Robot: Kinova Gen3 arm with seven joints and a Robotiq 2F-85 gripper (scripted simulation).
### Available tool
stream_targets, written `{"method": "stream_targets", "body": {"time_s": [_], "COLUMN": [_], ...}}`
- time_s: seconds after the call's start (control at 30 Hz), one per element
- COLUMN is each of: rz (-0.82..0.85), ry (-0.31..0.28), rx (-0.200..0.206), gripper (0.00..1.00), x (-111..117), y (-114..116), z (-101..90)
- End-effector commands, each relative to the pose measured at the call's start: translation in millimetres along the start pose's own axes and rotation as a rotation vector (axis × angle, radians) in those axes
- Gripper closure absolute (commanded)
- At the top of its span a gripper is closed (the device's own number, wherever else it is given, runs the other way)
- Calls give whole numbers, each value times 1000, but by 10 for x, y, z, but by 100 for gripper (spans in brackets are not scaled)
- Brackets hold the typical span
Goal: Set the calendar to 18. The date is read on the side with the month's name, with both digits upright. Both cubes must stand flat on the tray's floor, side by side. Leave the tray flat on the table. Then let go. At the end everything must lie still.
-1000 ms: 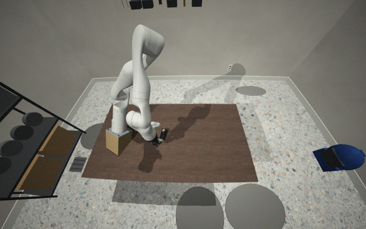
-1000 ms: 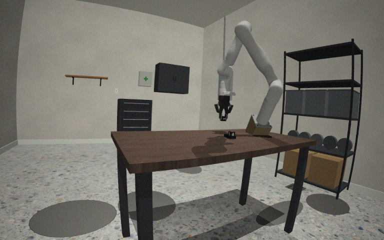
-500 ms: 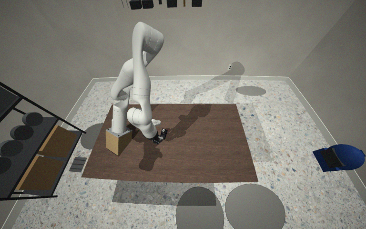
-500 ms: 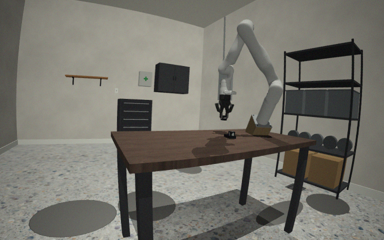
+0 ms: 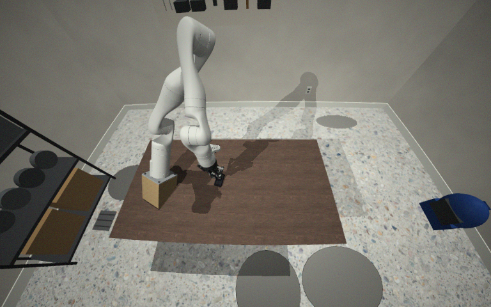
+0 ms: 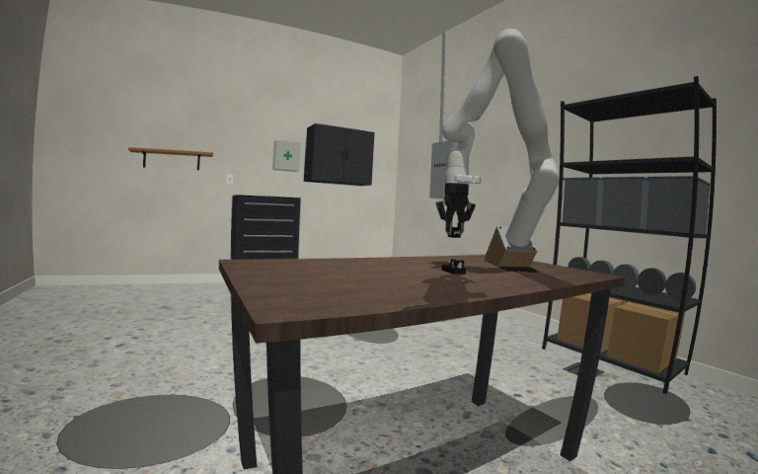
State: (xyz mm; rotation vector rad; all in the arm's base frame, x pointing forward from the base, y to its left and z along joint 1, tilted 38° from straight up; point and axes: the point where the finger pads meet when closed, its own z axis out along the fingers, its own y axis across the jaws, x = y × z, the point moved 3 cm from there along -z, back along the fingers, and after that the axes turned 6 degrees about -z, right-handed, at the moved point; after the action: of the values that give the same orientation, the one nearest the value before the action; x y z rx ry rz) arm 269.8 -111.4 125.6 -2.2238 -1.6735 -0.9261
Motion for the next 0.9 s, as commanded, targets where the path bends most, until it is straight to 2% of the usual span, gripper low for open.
{"method": "stream_targets", "body": {"time_s": [0.0, 0.33, 0.57, 0.63, 0.87], "rz": [-7, -7, -7, -7, -7], "ry": [-5, -5, -6, -6, -6], "rx": [-5, -5, -5, -5, -5], "gripper": [72, 72, 72, 72, 72], "x": [8, 8, 7, 7, 5], "y": [19, 20, 24, 24, 28], "z": [-19, 22, 195, 195, 420]}}
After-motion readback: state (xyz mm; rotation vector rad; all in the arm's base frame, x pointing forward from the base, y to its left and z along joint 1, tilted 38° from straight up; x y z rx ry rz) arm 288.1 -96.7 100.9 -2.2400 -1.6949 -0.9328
